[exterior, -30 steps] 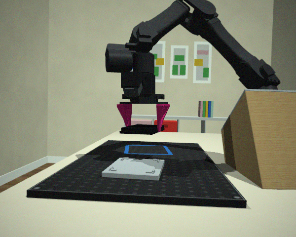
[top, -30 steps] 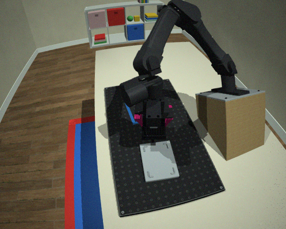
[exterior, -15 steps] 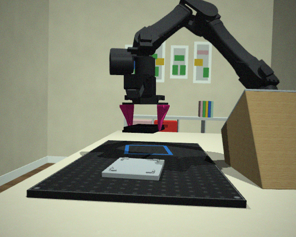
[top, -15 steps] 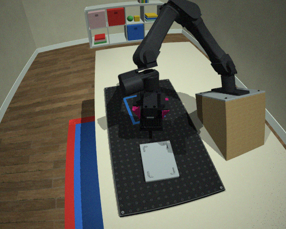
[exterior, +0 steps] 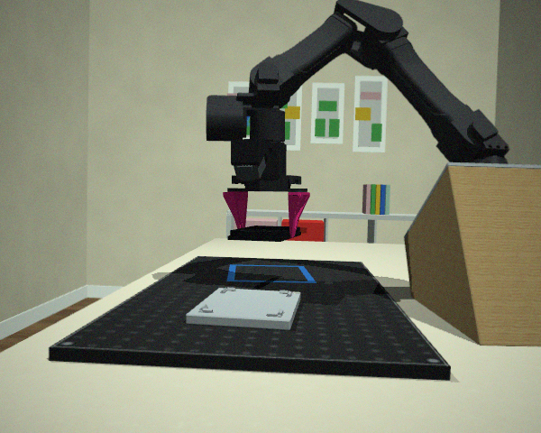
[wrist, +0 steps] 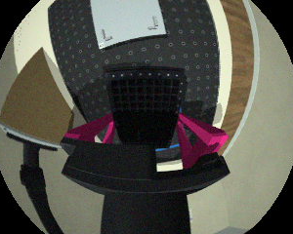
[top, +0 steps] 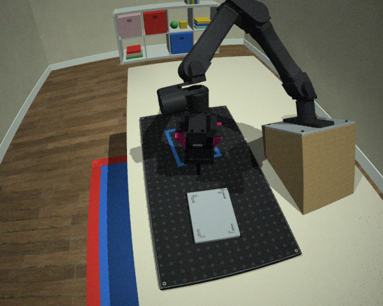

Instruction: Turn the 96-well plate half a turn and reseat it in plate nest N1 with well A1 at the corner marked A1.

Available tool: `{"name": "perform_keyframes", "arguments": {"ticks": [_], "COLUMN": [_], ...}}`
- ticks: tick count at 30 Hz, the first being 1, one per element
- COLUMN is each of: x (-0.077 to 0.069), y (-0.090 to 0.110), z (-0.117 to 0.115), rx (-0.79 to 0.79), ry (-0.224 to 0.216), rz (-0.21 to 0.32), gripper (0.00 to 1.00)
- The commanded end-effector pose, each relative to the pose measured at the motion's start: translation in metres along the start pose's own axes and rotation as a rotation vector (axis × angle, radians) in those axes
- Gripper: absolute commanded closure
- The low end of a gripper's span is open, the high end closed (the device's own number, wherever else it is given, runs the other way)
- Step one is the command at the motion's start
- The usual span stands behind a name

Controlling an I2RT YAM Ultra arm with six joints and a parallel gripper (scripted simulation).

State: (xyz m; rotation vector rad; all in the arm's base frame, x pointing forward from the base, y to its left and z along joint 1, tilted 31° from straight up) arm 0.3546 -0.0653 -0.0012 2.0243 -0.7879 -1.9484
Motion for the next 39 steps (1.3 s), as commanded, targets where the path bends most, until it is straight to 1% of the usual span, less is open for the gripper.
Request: {"name": "perform_keyframes", "arguments": {"ticks": [1,8,10,25,27,38,39], "x": [-0.010,-0.009,-0.009,-0.007,-0.007,-0.005,-0.005], "y": [0.007,0.031,0.031,0.081,0.081,0.117,0.118], "z": [-0.006,-0.009,-0.009,-0.015,-0.015,-0.019,-0.019], "rx": [-0.016,-0.016,-0.016,-0.016,-0.016,-0.016,-0.016], "ry": [0.030,0.030,0.030,0.030,0.030,0.030,0.030], "rz": [-0.008,-0.008,-0.008,-0.007,-0.007,-0.006,-0.006], "gripper": [1.00,1.00,1.00,1.00,1.00,1.00,1.00]}}
Point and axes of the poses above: the point where the finger pads meet when closed, its own x axis out along the fingers, its own z axis across the jaws, y = z × x, the point moved 2 cm from there along -x, back along the fingers, and after that the axes turned 6 degrees about -x, right-handed, at the moved point
